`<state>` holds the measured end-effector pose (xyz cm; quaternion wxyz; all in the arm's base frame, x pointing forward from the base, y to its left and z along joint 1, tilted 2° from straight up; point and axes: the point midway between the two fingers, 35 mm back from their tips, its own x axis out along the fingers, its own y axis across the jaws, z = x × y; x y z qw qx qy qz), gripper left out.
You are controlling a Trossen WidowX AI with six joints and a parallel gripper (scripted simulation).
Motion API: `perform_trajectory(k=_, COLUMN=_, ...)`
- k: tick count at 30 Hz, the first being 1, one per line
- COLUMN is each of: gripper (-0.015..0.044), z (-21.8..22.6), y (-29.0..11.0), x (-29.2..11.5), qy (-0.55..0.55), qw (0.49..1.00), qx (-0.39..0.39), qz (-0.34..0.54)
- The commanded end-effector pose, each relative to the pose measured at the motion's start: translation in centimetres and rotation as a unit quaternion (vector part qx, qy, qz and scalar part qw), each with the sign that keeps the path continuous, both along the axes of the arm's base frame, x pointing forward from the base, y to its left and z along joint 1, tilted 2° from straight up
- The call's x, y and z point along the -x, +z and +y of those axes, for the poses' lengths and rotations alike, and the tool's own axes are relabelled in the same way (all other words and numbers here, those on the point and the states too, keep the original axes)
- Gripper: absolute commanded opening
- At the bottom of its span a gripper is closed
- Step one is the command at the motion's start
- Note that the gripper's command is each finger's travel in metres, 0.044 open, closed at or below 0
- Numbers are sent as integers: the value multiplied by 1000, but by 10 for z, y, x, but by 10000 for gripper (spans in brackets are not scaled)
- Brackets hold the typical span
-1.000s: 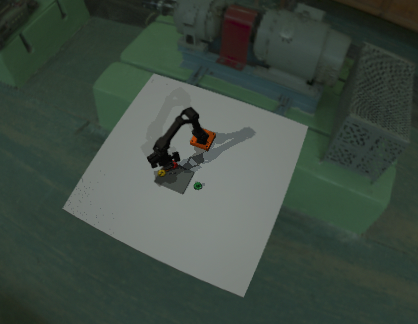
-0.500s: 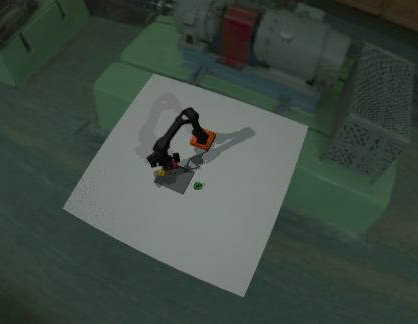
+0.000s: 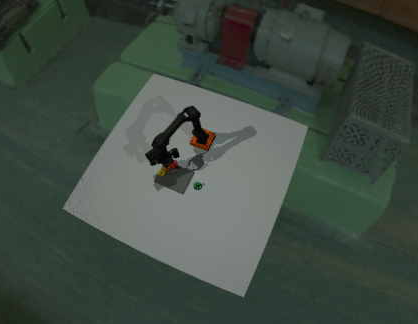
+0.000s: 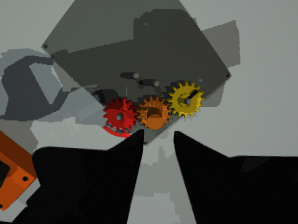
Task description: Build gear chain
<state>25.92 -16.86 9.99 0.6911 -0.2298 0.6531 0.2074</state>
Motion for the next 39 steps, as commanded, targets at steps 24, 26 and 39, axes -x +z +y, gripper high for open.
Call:
perform_trajectory(k=24, gripper=440, z=3, y=50, x=7, qy=0, qw=1000, qx=0, qz=0)
perform_trajectory(k=26, gripper=440, z=3, y=50, x=7, qy=0, qw=1000, qx=0, qz=0)
perform_trajectory(k=39, gripper=440, z=3, y=50, x=7, qy=0, qw=1000, qx=0, qz=0)
